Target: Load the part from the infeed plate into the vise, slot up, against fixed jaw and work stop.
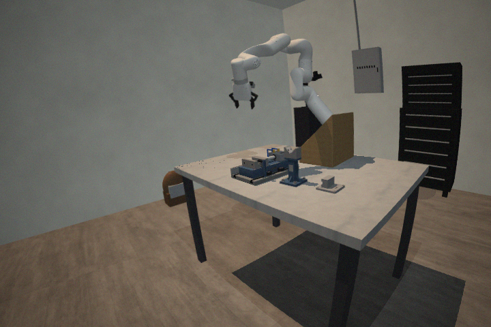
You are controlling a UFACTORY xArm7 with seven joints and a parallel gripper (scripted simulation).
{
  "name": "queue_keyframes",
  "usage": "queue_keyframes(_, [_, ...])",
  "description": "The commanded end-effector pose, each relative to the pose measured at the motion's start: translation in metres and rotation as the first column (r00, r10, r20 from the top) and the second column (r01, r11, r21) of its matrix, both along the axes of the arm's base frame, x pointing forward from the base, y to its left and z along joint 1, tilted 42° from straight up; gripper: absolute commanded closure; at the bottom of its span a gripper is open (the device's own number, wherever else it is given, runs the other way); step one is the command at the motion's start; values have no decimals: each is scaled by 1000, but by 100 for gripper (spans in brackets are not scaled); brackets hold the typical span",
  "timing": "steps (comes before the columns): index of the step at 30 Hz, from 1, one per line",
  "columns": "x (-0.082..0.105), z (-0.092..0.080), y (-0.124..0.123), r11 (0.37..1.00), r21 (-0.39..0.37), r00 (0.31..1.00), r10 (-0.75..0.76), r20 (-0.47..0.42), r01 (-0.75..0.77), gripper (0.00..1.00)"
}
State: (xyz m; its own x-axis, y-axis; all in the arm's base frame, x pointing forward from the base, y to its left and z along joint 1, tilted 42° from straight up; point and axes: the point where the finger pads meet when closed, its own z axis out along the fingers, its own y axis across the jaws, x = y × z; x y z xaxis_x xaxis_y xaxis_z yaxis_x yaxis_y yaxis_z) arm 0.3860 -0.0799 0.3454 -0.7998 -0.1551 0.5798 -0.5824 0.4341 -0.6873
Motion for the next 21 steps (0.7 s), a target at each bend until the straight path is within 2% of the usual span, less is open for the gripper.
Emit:
queue_keyframes(1, [1,1,1,1000,-1,1000,3,2,-3,0])
queue_keyframes(18, [1,1,1,1000,-1,1000,3,2,-3,0])
queue_keyframes(21, [9,-5,11,999,-3,999,32,-9,-32,0])
